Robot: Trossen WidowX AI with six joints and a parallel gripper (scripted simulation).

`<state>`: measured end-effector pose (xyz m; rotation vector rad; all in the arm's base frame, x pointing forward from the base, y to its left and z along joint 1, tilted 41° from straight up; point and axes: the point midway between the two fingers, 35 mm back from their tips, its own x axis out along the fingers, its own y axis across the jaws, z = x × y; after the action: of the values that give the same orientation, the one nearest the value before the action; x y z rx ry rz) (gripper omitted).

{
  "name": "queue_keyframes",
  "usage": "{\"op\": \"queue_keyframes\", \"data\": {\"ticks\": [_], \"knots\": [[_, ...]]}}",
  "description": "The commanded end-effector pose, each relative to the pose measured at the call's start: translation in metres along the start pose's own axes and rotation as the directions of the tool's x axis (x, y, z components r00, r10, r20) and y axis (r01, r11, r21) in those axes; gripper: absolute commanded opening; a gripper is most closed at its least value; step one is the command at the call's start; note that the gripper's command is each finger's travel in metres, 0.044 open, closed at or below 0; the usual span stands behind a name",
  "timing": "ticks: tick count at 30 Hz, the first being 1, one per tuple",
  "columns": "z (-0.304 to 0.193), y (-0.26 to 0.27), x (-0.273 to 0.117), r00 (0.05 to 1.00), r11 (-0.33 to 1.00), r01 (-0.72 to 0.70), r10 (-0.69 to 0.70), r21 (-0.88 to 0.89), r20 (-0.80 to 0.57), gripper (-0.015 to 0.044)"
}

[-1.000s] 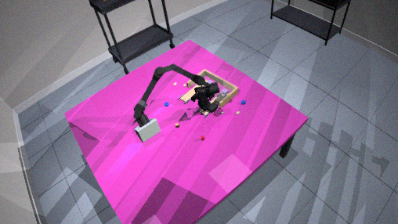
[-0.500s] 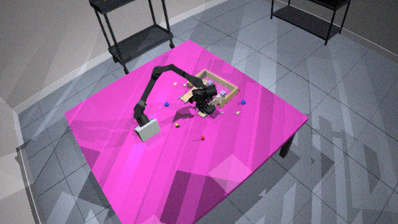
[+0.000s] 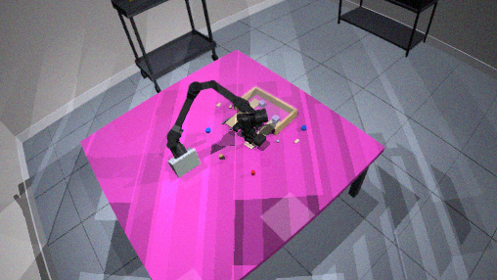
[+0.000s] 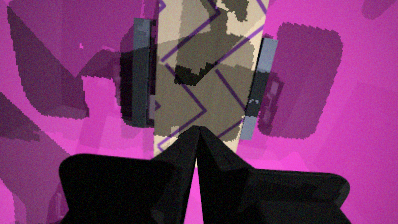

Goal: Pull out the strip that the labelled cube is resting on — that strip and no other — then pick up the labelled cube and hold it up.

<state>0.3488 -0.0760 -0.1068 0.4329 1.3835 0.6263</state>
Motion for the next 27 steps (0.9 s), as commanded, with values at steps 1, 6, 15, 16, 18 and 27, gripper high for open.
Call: {"op": "queue_keyframes", "data": {"ticks": [1, 6, 15, 16, 18, 27], "knots": [[-0.013, 0.001, 0.005, 1.000, 1.000, -0.005, 0.005, 0.006, -0.021, 0.0000], [-0.020, 0.001, 0.005, 1.000, 1.000, -0.005, 0.005, 0.006, -0.022, 0.0000], [-0.035, 0.002, 0.005, 1.000, 1.000, -0.004, 0.005, 0.007, -0.022, 0.0000], [-0.036, 0.002, 0.005, 1.000, 1.000, -0.004, 0.005, 0.007, -0.022, 0.0000], [-0.039, 0.002, 0.005, 1.000, 1.000, -0.004, 0.005, 0.007, -0.022, 0.0000], [-0.053, 0.002, 0.005, 1.000, 1.000, -0.004, 0.004, 0.007, -0.023, 0.0000]]}}
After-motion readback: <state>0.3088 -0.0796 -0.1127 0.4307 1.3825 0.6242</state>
